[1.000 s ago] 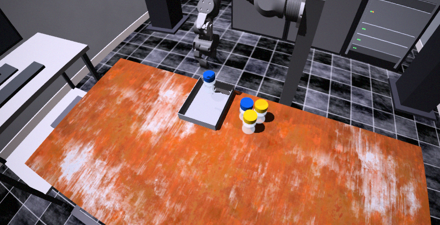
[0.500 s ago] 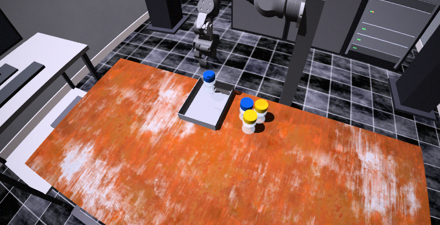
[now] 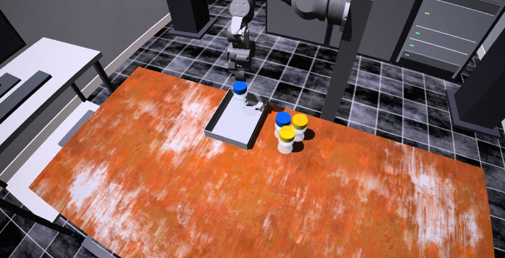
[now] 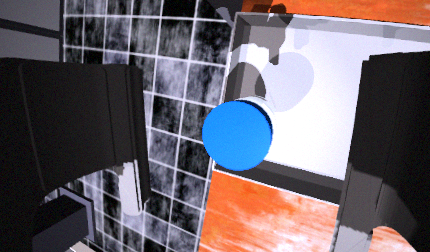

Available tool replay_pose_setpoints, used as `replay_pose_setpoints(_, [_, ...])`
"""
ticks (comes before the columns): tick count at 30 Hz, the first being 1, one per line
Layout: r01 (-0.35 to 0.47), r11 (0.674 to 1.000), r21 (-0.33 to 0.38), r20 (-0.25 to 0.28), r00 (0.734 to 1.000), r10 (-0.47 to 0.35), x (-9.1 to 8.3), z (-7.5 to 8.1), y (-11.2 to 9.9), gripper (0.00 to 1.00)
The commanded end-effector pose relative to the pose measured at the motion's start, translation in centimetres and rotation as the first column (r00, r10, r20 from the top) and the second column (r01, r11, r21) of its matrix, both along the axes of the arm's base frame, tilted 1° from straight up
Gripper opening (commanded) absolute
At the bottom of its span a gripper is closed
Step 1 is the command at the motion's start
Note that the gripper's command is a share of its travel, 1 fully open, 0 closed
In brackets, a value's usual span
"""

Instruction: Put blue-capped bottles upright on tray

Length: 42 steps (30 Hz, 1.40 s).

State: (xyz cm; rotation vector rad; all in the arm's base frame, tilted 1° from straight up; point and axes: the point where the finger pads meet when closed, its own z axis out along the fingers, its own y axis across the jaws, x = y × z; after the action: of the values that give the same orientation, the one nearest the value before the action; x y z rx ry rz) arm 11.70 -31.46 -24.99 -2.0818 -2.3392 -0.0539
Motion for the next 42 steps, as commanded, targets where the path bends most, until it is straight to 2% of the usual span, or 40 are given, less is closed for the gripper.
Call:
replay_pose_setpoints(1, [-0.056, 0.998, -0.011, -0.010, 0.998, 0.056, 0.4, 0.1, 0.7, 0.42])
replay_pose_setpoints(3, [-0.056, 0.998, -0.011, -0.010, 0.998, 0.056, 0.4, 0.1, 0.7, 0.42])
replay_pose_setpoints(4, [-0.103, 0.995, -0.012, -0.009, 0.995, 0.103, 0.9, 0.2, 1.4, 0.42])
replay_pose_setpoints(12, [-0.286, 0.958, -0.015, -0.007, 0.958, 0.286, 2.9, 0.6, 4.4, 0.42])
replay_pose_setpoints(17, [-0.396, 0.918, -0.017, -0.006, 0.918, 0.396, 4.1, 0.8, 6.2, 0.42])
replay_pose_setpoints(18, [-0.439, 0.898, -0.018, -0.005, 0.899, 0.439, 4.6, 0.9, 6.9, 0.42])
replay_pose_setpoints(20, [-0.439, 0.898, -0.018, -0.005, 0.899, 0.439, 4.6, 0.9, 6.9, 0.42])
replay_pose_setpoints(21, [-0.478, 0.878, -0.019, -0.005, 0.878, 0.478, 5.0, 1.0, 7.6, 0.42])
replay_pose_setpoints(24, [-0.526, 0.850, -0.020, -0.004, 0.850, 0.526, 5.6, 1.2, 8.5, 0.42])
replay_pose_setpoints(31, [-0.594, 0.804, -0.022, -0.004, 0.805, 0.594, 6.4, 1.3, 9.8, 0.42])
replay_pose_setpoints(42, [-0.621, 0.783, -0.021, 0.004, 0.783, 0.622, 6.9, 1.4, 10.5, 0.42])
